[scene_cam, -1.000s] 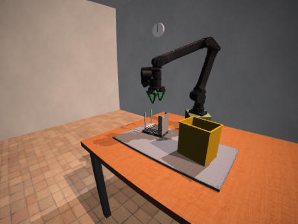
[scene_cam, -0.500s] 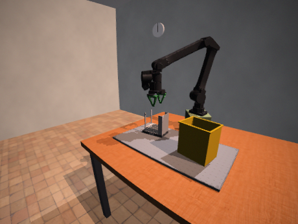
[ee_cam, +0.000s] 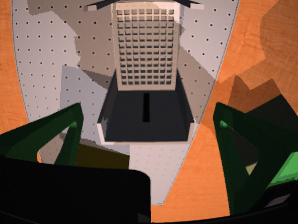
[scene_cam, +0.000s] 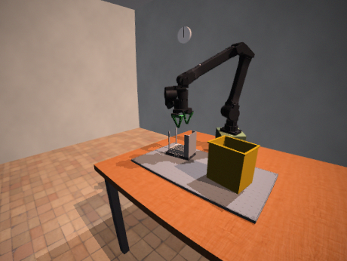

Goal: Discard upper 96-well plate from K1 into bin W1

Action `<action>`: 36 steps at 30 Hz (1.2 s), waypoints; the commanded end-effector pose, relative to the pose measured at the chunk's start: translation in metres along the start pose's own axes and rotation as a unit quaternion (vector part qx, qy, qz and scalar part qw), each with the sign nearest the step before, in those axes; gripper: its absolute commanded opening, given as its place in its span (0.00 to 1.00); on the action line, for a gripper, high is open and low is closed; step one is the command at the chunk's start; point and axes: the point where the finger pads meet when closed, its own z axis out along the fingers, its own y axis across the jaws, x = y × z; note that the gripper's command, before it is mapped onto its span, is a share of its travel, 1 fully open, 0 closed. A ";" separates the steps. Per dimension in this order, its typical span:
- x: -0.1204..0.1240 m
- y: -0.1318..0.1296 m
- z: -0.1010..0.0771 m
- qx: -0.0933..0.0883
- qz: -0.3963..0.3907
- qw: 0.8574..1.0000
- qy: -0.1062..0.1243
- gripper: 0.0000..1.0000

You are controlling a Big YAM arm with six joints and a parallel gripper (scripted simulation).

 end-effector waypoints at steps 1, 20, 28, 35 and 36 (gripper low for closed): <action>-0.001 0.009 0.006 -0.004 -0.003 1.000 -0.006 1.00; -0.001 0.008 0.031 -0.004 -0.003 1.000 -0.006 1.00; -0.001 0.008 0.044 -0.003 -0.003 1.000 -0.006 1.00; -0.001 0.009 0.056 -0.004 -0.003 1.000 -0.006 1.00; -0.001 0.009 0.056 -0.004 -0.003 1.000 -0.006 1.00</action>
